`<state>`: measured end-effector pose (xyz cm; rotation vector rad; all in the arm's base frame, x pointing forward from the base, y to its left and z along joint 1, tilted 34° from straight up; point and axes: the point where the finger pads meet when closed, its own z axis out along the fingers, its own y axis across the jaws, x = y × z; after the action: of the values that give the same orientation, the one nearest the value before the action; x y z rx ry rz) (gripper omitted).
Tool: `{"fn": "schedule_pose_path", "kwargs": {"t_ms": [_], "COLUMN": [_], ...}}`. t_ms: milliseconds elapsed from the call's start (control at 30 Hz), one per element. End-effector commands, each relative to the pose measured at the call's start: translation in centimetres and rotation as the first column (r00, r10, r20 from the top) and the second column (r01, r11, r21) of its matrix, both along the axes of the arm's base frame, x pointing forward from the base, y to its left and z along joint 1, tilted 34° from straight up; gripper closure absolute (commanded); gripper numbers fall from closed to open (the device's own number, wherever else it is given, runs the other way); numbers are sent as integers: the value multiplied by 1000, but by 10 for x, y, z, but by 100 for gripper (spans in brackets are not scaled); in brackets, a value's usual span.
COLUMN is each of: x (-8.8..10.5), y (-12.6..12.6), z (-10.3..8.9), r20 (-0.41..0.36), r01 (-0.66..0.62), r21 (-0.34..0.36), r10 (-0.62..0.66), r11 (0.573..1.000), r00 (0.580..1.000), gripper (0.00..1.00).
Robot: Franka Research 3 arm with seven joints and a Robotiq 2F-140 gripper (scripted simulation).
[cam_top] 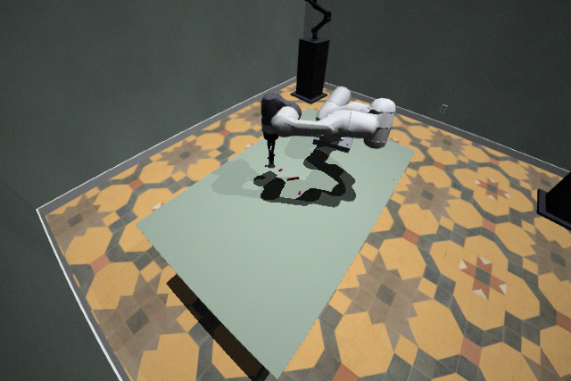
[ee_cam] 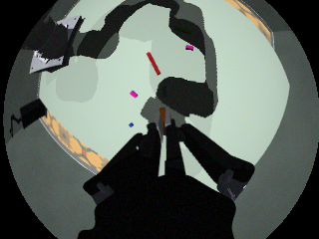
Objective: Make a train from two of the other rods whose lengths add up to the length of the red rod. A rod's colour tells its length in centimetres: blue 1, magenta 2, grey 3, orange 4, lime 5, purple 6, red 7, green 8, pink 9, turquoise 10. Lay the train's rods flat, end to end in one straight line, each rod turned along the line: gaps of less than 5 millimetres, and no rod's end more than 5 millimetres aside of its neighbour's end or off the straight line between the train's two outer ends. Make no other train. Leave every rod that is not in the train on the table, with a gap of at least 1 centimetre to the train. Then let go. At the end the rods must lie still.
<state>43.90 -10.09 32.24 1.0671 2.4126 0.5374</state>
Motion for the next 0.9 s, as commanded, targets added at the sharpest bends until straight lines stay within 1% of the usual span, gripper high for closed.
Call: {"fn": "schedule_pose_path", "kwargs": {"t_ms": [0,133,667,867], "x": [1,1,1,7], "y": [3,3,4,5], "z": [-1,-1,-1,-10], "r20": [-31,-37,-38,-38], "r01": [112,134,135,134], "r21": [75,90,90,90], "r10": [-110,-131,-132,-131], "r11": [991,987,987,987], "r00": [994,991,991,991], "gripper": [97,97,97,97]}}
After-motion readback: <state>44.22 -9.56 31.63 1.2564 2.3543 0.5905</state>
